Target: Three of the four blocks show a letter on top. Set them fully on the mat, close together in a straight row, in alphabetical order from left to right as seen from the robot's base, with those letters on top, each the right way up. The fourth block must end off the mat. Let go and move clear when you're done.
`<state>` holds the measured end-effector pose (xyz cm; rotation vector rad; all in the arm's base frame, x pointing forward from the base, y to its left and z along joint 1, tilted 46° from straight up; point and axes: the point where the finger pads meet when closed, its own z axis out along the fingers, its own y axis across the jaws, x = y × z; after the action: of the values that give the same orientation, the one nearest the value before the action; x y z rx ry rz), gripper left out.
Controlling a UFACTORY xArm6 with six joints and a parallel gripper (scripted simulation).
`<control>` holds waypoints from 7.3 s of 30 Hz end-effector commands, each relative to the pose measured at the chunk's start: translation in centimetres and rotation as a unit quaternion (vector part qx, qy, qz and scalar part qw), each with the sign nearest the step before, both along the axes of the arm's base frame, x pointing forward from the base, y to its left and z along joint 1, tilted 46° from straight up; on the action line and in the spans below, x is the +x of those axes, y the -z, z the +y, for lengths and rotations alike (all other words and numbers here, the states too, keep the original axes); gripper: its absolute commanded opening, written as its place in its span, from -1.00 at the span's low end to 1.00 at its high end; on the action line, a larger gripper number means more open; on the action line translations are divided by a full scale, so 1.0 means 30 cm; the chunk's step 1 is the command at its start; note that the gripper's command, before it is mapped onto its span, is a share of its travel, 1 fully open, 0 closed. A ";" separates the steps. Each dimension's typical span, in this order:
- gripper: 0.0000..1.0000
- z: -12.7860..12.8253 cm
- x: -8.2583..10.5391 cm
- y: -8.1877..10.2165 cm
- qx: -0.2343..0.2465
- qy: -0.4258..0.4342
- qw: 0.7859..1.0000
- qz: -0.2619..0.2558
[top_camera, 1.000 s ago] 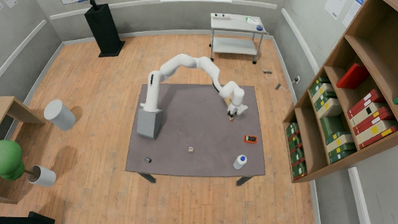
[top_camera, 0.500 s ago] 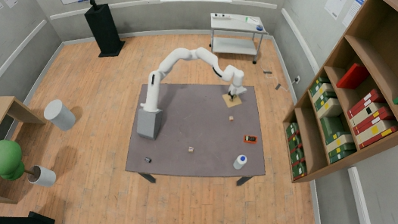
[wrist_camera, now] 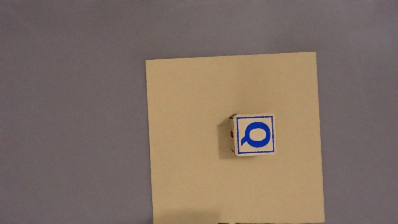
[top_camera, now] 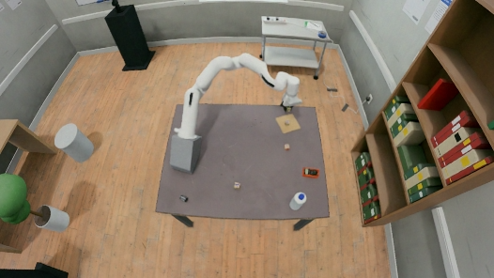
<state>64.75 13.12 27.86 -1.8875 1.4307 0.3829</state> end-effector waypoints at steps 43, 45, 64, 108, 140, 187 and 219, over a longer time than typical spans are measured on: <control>-0.44 0.222 0.065 0.209 0.000 0.001 1.000 -0.002; -0.44 0.222 0.065 0.209 0.000 0.001 1.000 -0.002; -0.44 0.222 0.065 0.209 0.000 0.001 1.000 -0.002; -0.44 0.232 0.067 0.218 0.000 0.001 1.000 -0.002; -0.44 0.232 0.067 0.218 0.000 0.001 1.000 -0.002; -0.03 0.073 0.025 0.061 0.000 0.001 1.000 -0.002; 1.00 0.022 0.011 0.011 0.000 0.001 1.000 -0.002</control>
<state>65.01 13.90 27.35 -1.8874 1.4303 0.3820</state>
